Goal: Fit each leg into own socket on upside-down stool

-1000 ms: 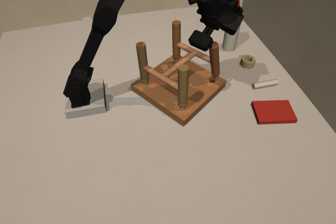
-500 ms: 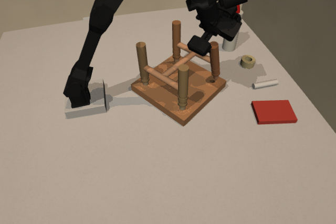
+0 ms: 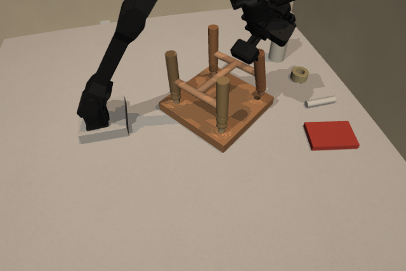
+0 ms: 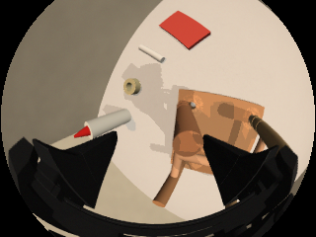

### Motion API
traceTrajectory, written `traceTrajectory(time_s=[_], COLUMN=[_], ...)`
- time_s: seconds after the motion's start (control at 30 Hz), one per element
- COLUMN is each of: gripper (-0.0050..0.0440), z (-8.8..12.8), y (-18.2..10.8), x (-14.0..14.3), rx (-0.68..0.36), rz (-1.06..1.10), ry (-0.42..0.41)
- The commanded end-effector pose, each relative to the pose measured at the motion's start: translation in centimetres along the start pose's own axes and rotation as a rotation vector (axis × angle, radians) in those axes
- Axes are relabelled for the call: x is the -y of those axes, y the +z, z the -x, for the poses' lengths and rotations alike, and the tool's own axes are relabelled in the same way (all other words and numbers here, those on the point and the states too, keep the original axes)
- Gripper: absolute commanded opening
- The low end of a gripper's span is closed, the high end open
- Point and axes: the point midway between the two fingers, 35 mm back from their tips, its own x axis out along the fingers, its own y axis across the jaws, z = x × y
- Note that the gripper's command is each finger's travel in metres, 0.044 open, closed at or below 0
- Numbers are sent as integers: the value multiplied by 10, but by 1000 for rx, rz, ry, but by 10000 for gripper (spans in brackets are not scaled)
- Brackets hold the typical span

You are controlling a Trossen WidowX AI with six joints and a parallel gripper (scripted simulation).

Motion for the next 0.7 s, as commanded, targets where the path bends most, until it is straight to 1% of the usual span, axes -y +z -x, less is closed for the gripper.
traceTrajectory(time_s=[0.0, 0.67], gripper=[440, 440], z=[-5, -8], y=[-2, -2], x=[-8, -13], rx=[-4, -4], rz=[12, 12], ry=[14, 15])
